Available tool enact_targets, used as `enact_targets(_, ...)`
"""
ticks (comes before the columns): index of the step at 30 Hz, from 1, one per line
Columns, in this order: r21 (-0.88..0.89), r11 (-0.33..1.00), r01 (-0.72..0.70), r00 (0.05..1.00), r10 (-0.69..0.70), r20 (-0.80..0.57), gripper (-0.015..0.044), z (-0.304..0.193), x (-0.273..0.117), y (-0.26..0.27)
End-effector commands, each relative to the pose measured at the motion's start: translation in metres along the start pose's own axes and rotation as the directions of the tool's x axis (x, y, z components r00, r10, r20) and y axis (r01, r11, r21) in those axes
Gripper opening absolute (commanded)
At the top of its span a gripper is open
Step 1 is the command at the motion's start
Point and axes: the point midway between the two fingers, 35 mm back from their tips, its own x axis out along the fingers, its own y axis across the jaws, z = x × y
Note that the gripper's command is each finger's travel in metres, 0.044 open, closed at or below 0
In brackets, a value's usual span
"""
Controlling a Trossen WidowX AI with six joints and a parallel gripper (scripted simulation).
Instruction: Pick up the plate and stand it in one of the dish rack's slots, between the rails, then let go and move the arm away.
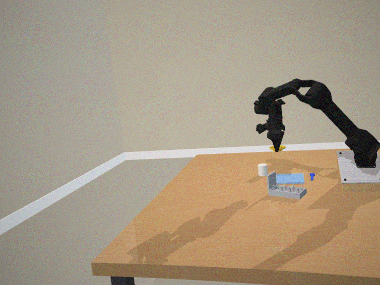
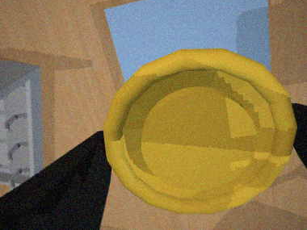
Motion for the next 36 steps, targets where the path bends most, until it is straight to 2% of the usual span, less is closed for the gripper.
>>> enact_targets(1,-0.006,1.0,0.003,1.0,-0.003,-0.001,0.0,0.001,-0.019,-0.001)
enact_targets(11,0.016,1.0,0.0,1.0,0.0,-0.001,0.0,0.0,-0.041,0.003)
enact_targets(23,0.408,0.913,0.008,1.0,-0.011,0.005,0.0,-0.016,-0.052,0.059)
enact_targets(36,0.76,0.65,0.003,1.0,-0.019,0.013,0.0,-0.043,-0.055,0.115)
